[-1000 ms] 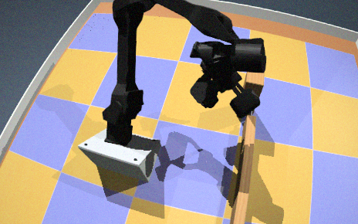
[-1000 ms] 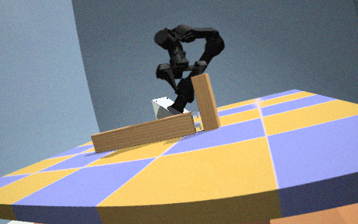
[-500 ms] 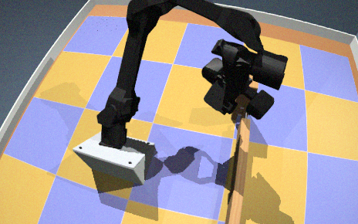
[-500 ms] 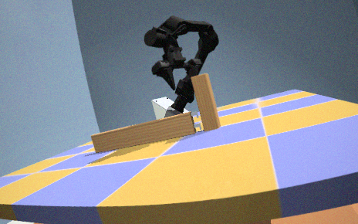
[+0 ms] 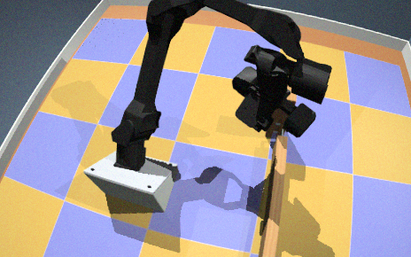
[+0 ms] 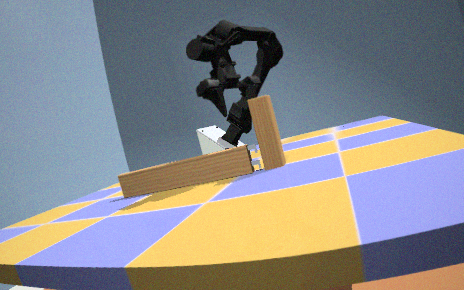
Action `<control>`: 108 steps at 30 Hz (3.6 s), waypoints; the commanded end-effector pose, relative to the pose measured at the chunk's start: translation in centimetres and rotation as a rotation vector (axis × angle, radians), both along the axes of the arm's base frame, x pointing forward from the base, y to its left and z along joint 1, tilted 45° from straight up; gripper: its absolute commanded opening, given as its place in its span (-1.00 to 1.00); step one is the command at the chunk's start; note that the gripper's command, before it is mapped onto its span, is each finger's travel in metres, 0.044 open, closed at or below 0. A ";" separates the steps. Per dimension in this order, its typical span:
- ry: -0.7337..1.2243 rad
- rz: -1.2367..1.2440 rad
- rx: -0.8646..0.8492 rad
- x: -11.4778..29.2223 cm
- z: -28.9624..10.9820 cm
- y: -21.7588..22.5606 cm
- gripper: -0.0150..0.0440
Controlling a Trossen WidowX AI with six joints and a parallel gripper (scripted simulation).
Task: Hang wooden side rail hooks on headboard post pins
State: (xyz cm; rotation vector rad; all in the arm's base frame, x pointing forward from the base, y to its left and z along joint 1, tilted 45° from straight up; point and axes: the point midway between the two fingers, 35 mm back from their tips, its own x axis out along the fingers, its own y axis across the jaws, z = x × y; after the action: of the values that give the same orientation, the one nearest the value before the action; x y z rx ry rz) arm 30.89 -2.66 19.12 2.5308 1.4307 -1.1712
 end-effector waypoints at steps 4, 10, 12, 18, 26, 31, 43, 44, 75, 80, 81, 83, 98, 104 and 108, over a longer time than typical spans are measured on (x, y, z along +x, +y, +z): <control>-0.146 0.218 -0.126 2.0 -2.1 -1.9 1.00; -0.334 0.522 -0.249 4.1 -5.2 -4.3 1.00; -0.334 0.522 -0.249 4.1 -5.2 -4.3 1.00; -0.334 0.522 -0.249 4.1 -5.2 -4.3 1.00; -0.336 0.522 -0.248 4.6 -7.7 -1.9 1.00; -0.336 0.522 -0.248 4.8 -8.4 -1.2 1.00; -0.336 0.522 -0.248 5.2 -9.6 -0.1 1.00; -0.336 0.522 -0.248 5.2 -9.7 0.0 1.00; -0.338 0.521 -0.246 5.8 -13.2 3.5 1.00; -0.338 0.521 -0.245 5.9 -13.4 3.8 1.00; -0.338 0.521 -0.245 5.9 -13.4 3.8 0.91; -0.338 0.521 -0.245 5.9 -13.4 3.8 0.73; -0.338 0.521 -0.245 5.9 -13.4 3.8 -0.27; -0.338 0.521 -0.245 5.9 -13.4 3.8 -0.49; -0.338 0.521 -0.245 5.8 -13.4 3.8 -0.49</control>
State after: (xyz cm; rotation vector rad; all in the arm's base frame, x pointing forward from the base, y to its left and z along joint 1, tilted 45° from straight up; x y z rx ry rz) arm 36.74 1.08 5.73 1.9000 1.5923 -0.7331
